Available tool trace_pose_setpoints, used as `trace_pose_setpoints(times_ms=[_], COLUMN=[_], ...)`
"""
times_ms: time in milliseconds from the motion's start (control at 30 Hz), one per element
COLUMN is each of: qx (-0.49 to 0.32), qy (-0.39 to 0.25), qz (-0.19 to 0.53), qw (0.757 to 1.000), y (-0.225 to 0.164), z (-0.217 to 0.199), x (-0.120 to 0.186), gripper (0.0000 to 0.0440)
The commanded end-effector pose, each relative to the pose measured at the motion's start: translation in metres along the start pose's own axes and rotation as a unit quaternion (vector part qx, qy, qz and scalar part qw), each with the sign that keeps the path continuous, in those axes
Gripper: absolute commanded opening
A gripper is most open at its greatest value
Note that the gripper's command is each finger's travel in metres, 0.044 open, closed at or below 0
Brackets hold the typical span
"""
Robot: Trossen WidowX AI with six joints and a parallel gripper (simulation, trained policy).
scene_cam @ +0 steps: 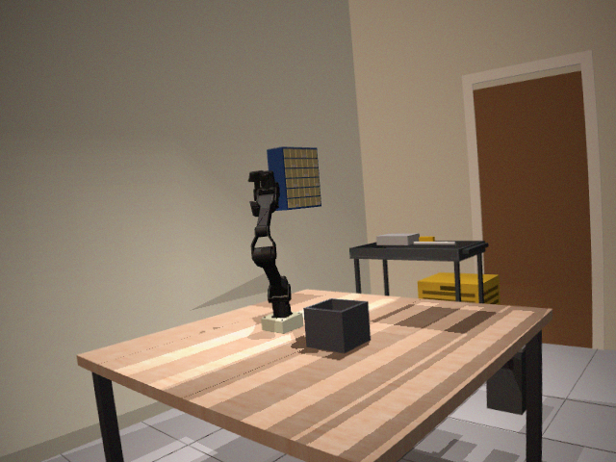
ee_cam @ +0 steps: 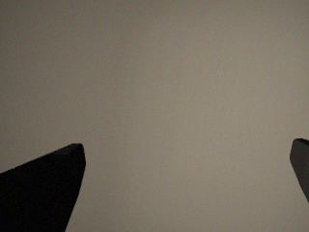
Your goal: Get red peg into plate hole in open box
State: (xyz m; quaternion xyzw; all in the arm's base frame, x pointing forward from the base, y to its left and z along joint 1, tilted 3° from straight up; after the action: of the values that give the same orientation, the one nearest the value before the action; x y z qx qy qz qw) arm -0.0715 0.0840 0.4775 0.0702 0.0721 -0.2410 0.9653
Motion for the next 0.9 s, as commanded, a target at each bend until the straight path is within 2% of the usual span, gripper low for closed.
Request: trace_pose_setpoints(times_ms=[0, 200, 433, 633, 867], qx=[-0.032, -0.076, -0.127, -0.169, -0.217], qy=[-0.031, -0.072, -0.115, -0.147, -0.181], qz=[-0.050, -0.135, -0.234, -0.317, -0.410], qw=[0.998, 0.985, 0.957, 0.921, 0.867], y=[0.014, 0.034, 0.058, 0.077, 0.097], z=[-0.010, -0.023, -0.039, -0.052, -0.067], x=[-0.002, 0.000, 0.009, 0.020, 0.038], gripper=[0.0440, 0.0440, 0.0440, 0.0440, 0.0440])
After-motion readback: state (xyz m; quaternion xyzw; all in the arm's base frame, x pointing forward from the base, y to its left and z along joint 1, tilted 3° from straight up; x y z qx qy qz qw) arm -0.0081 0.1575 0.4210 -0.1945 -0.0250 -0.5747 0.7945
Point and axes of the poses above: the point midway between the two fingers, 35 mm back from their tips, its own x axis back along the fingers, its own z axis across the jaws, y = z × x, the point moved 10 cm from there along x, back along the fingers, and after that the axes turned 4 degrees about x, right-handed, at the moved point
